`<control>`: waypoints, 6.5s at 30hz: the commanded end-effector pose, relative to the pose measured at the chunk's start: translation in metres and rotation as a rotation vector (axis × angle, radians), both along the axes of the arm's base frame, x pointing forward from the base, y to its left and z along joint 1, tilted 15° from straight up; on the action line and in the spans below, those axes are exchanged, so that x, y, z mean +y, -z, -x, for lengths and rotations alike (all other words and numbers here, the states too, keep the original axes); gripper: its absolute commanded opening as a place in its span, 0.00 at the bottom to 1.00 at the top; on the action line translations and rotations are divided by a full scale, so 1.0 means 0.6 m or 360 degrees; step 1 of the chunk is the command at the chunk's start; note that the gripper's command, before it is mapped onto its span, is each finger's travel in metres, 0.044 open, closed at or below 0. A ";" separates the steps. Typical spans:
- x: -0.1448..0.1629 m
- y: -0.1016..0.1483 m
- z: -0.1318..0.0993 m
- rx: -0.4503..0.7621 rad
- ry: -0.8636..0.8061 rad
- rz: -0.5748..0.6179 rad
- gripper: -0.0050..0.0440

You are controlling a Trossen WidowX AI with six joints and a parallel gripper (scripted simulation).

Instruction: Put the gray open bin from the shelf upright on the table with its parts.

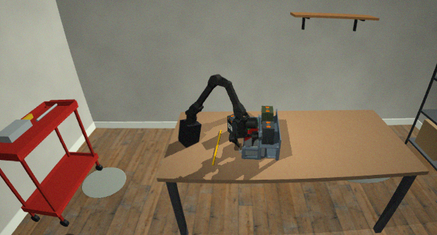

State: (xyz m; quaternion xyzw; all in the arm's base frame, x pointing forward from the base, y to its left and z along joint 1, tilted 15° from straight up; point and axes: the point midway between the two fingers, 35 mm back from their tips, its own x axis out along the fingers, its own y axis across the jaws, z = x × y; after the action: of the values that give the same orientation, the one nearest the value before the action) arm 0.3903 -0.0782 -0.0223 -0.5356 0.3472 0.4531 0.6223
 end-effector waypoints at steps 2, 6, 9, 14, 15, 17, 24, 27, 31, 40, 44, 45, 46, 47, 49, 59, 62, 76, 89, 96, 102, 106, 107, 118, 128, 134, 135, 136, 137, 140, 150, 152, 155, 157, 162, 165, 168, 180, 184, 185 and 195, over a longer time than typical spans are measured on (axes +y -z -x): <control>-0.001 -0.005 -0.008 -0.0030 0.0007 0.0008 0.97; -0.001 -0.005 -0.008 -0.0030 0.0007 0.0008 0.97; -0.001 -0.005 -0.008 -0.0030 0.0007 0.0008 0.97; 0.000 0.002 -0.009 -0.0031 0.0004 0.0008 0.97; 0.001 0.005 -0.009 -0.0030 0.0005 0.0008 0.97; 0.001 0.007 -0.009 -0.0030 0.0007 0.0008 0.97; 0.001 0.007 -0.009 -0.0030 0.0007 0.0008 0.97; 0.001 0.007 -0.009 -0.0030 0.0007 0.0008 0.97; 0.001 0.006 -0.009 -0.0031 0.0004 0.0008 0.97; 0.001 0.006 -0.009 -0.0029 0.0007 0.0007 0.97; 0.001 0.006 -0.009 -0.0029 0.0007 0.0007 0.97; 0.001 0.006 -0.009 -0.0029 0.0007 0.0007 0.97; 0.001 0.006 -0.009 -0.0032 0.0000 0.0008 0.97; 0.001 0.005 -0.009 -0.0032 0.0002 0.0008 0.97; 0.001 0.005 -0.009 -0.0031 0.0005 0.0008 0.97; 0.001 0.004 -0.008 -0.0030 0.0007 0.0008 0.97; 0.001 0.004 -0.008 -0.0030 0.0007 0.0008 0.97; 0.000 0.003 -0.008 -0.0030 0.0007 0.0008 0.97; 0.000 0.002 -0.009 -0.0030 0.0007 0.0008 0.97; 0.000 0.002 -0.009 -0.0030 0.0007 0.0008 0.97; 0.001 0.004 -0.008 -0.0029 0.0001 0.0007 0.10; 0.001 0.004 -0.008 -0.0029 0.0001 0.0007 0.10; 0.001 0.004 -0.008 -0.0029 0.0001 0.0007 0.10; 0.001 0.004 -0.008 -0.0027 0.0001 0.0006 0.10; 0.001 0.004 -0.008 -0.0027 0.0001 0.0006 0.10; 0.001 0.004 -0.008 -0.0027 0.0001 0.0006 0.10; 0.001 0.004 -0.008 -0.0027 0.0001 0.0006 0.10; 0.001 0.004 -0.008 -0.0027 0.0001 0.0006 0.10; 0.001 0.004 -0.008 -0.0027 0.0001 0.0006 0.10; 0.001 0.004 -0.008 -0.0027 0.0001 0.0006 0.10; 0.001 0.004 -0.008 -0.0027 0.0001 0.0006 0.10; 0.001 0.004 -0.008 -0.0027 0.0001 0.0006 0.10; 0.001 0.004 -0.008 -0.0027 0.0001 0.0006 0.10; 0.001 0.004 -0.008 -0.0027 0.0001 0.0006 0.10; 0.001 0.004 -0.008 -0.0027 0.0001 0.0006 0.10; 0.000 0.001 -0.007 -0.0028 0.0003 0.0007 0.10; -0.001 -0.006 -0.006 -0.0030 0.0006 0.0008 0.10; -0.002 -0.009 -0.005 -0.0031 0.0007 0.0008 0.10; -0.001 -0.011 -0.003 -0.0027 0.0006 0.0007 0.10; -0.002 -0.014 -0.003 -0.0031 0.0007 0.0008 0.10; -0.002 -0.016 -0.002 -0.0034 0.0007 0.0009 0.10</control>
State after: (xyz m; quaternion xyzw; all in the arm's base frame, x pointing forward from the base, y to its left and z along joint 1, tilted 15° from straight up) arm 0.3850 -0.0761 -0.0275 -0.5274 0.3534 0.4588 0.6216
